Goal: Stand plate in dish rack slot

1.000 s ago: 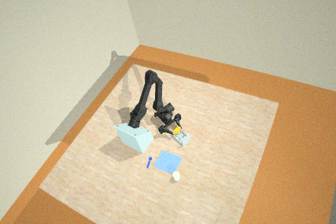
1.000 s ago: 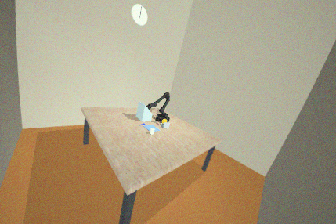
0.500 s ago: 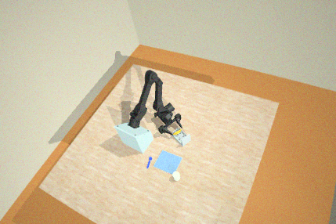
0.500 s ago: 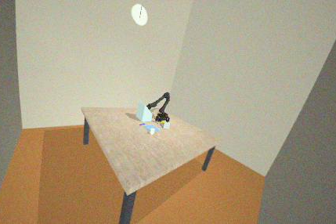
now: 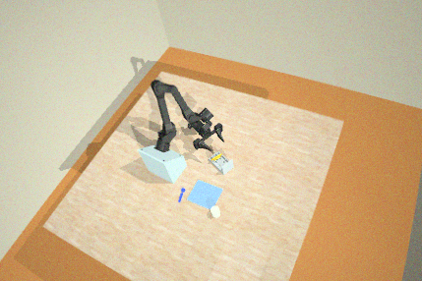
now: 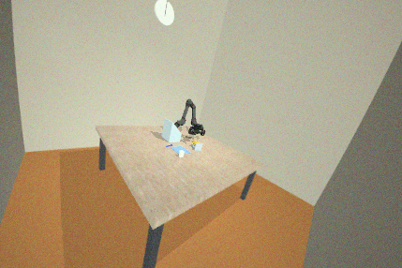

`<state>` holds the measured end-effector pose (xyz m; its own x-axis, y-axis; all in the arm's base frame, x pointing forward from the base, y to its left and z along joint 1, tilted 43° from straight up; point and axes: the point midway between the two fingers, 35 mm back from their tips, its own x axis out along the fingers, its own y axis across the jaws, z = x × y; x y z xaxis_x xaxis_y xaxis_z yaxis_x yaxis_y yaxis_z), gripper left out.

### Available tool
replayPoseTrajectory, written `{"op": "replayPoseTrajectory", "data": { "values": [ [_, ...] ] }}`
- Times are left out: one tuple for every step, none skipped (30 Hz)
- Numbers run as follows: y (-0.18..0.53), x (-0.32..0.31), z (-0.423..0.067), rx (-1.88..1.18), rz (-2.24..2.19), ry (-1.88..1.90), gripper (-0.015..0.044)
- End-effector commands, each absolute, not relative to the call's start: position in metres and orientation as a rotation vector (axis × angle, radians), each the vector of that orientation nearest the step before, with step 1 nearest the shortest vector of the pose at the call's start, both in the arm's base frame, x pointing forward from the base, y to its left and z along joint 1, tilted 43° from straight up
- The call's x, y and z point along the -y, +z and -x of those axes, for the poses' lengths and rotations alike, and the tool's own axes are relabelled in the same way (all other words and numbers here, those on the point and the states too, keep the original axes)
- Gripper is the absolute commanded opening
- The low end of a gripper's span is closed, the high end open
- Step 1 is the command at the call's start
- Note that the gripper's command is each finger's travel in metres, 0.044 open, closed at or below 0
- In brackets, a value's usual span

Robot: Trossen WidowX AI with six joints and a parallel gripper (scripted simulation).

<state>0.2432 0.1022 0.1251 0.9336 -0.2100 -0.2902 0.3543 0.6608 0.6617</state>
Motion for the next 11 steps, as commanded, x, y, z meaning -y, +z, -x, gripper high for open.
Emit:
{"op": "replayPoseTrajectory", "data": {
  "values": [
    [0.1431, -0.0814, -0.2397, -0.191, -0.769, -0.313, 0.0400],
    [0.1439, -0.0806, -0.2396, -0.191, -0.769, -0.313, 0.0400],
    [0.1439, -0.0806, -0.2396, -0.191, -0.769, -0.313, 0.0400],
    [0.1444, -0.0811, -0.2401, -0.191, -0.769, -0.313, 0.0400],
    [0.1456, -0.0823, -0.2415, -0.191, -0.769, -0.313, 0.0400],
    [0.1461, -0.0828, -0.2420, -0.191, -0.769, -0.313, 0.0400],
    [0.1459, -0.0826, -0.2424, -0.193, -0.764, -0.314, 0.0400],
    [0.1451, -0.0819, -0.2434, -0.202, -0.749, -0.318, 0.0400],
    [0.1438, -0.0808, -0.2451, -0.215, -0.724, -0.324, 0.0400],
    [0.1421, -0.0794, -0.2471, -0.233, -0.694, -0.331, 0.0400],
    [0.1405, -0.0779, -0.2491, -0.250, -0.665, -0.338, 0.0400]
  ]
}}
